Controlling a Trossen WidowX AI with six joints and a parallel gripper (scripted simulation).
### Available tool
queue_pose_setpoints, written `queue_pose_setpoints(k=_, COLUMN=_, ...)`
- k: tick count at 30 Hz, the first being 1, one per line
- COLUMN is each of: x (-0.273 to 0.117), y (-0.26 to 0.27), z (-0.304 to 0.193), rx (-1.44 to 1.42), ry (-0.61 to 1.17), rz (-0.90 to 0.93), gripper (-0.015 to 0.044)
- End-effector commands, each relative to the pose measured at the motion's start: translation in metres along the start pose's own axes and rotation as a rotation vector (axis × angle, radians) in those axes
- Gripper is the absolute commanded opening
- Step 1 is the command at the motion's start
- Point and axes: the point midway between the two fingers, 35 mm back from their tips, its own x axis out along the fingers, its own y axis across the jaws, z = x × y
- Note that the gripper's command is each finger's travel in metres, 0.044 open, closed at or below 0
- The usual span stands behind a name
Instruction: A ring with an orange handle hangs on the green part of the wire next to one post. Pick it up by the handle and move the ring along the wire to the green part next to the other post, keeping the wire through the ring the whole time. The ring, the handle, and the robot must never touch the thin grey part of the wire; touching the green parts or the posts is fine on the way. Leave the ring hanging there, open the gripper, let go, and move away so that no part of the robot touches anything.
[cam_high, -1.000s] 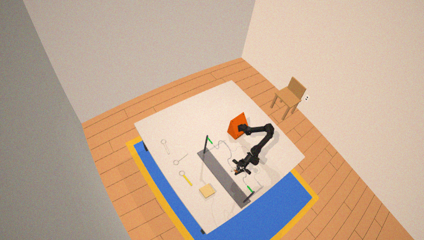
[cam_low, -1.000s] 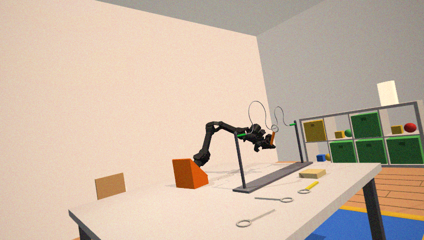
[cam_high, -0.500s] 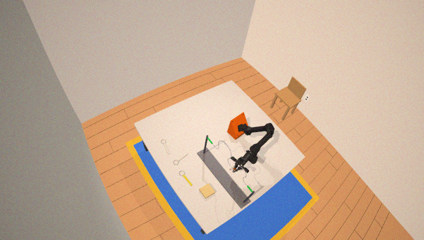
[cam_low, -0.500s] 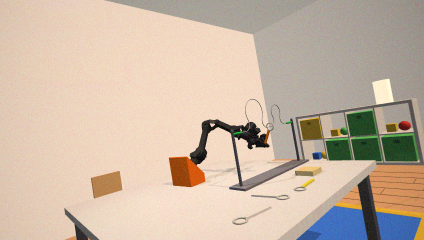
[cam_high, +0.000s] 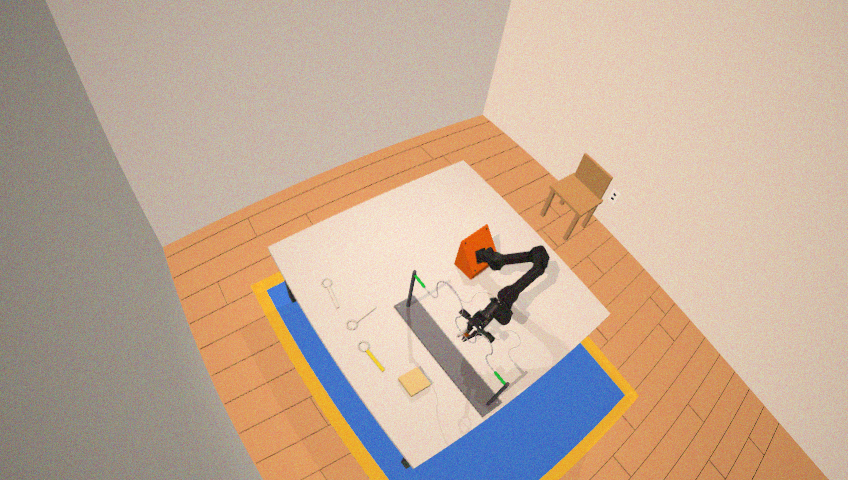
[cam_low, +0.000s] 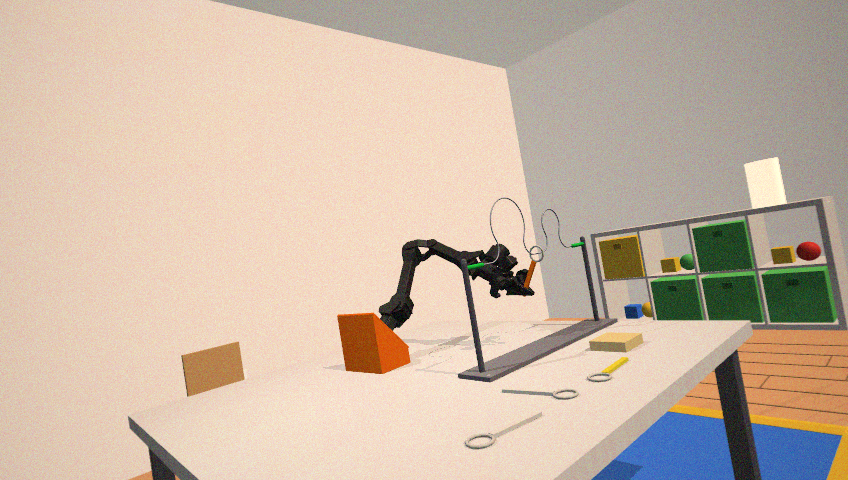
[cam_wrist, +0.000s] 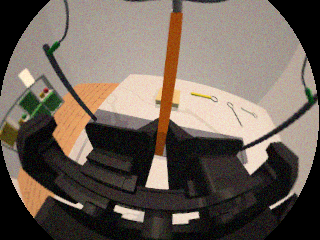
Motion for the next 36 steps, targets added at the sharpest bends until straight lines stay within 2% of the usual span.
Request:
queue_pose_setpoints(k=1, x=-0.001, y=-0.010, z=0.000, rx=-0.028, ry=0.003, rz=-0.015, gripper=-0.0150)
queue_pose_setpoints(k=15, x=-0.006, y=-0.041, z=0.003, rx=-0.185, ry=0.021, rz=-0.105, gripper=-0.0150)
queue_pose_setpoints(k=36, x=-0.028, y=-0.101, z=0.028, rx=-0.585, ry=0.071, rz=-0.331, gripper=-0.0150)
